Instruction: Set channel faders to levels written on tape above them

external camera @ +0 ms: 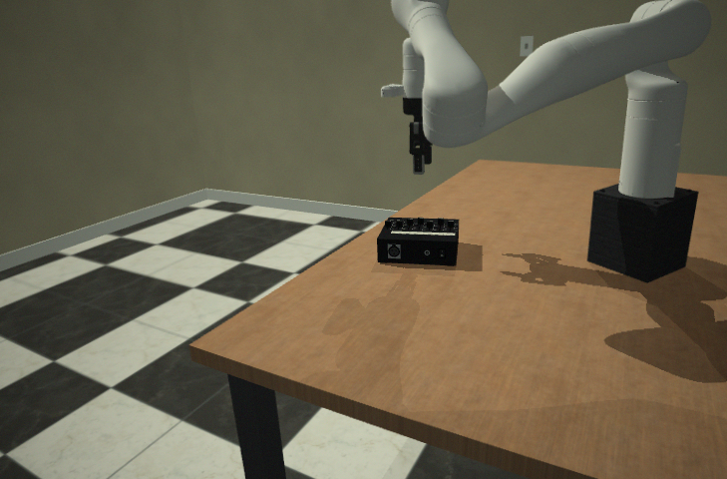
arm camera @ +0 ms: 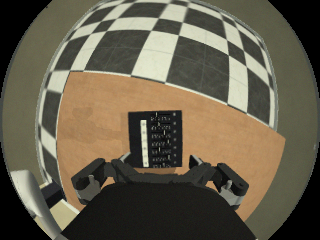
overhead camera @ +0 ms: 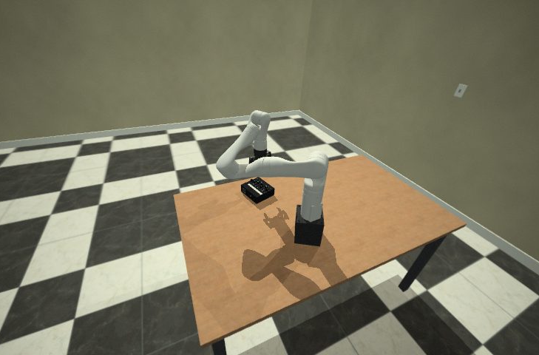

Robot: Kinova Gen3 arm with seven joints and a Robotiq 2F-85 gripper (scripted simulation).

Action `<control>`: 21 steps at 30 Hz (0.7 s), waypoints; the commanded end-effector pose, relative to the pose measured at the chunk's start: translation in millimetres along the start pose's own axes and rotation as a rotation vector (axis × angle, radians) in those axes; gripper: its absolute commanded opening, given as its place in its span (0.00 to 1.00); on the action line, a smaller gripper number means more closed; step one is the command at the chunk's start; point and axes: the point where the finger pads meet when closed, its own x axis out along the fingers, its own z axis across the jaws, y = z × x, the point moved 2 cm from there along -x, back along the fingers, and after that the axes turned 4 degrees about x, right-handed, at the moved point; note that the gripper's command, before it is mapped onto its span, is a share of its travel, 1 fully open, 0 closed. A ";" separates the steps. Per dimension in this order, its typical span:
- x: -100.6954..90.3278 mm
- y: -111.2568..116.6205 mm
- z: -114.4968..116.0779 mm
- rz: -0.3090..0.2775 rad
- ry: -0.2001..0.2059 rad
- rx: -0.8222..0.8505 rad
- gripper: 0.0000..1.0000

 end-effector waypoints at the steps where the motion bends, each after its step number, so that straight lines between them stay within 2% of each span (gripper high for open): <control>1: -6.7 2.7 -7.4 0.006 0.011 0.175 1.00; 6: -8.9 3.1 -11.3 0.006 0.024 0.219 1.00; 21: -9.1 3.1 -11.6 0.006 0.025 0.222 1.00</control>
